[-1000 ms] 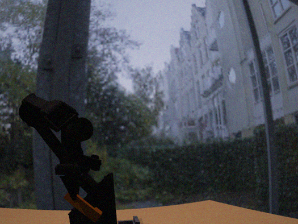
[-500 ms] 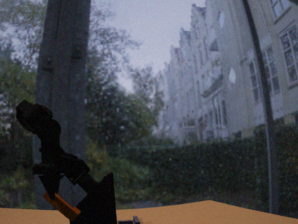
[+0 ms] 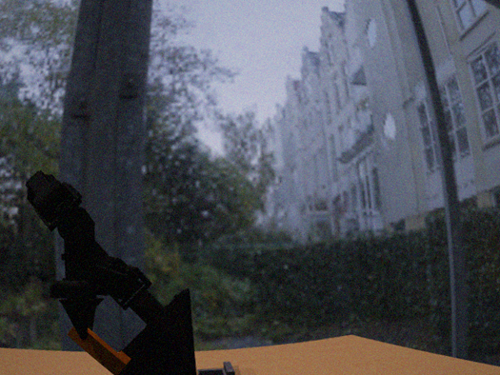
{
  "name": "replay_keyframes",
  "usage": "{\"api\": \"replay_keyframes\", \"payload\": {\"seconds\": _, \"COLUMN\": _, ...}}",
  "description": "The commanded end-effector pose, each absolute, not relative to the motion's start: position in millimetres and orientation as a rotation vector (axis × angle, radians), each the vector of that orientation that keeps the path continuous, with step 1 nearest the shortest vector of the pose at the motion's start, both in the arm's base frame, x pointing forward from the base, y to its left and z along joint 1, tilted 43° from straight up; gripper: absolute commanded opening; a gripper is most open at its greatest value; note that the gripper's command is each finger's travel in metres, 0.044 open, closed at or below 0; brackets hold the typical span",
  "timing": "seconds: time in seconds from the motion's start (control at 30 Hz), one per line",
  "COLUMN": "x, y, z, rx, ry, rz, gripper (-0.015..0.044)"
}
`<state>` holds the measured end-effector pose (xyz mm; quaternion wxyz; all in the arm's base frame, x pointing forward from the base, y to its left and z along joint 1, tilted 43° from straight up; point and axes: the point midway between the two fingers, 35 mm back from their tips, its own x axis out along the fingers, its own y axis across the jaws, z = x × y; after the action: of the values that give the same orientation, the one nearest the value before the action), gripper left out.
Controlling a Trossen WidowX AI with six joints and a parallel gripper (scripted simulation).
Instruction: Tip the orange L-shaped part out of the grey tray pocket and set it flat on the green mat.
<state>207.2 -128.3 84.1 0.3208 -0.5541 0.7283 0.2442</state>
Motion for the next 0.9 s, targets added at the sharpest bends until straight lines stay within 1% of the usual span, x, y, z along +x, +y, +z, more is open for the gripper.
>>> {"api": "replay_keyframes", "payload": {"seconds": 0.0, "x": 203, "y": -133, "z": 78, "rx": -1.459, "ry": 1.926, "rz": 0.651, "gripper": 0.0}}
{"api": "replay_keyframes", "payload": {"seconds": 0.87, "x": 195, "y": -160, "z": 49, "rx": -1.46, "ry": 1.927, "rz": 0.649, "gripper": 0.0}}
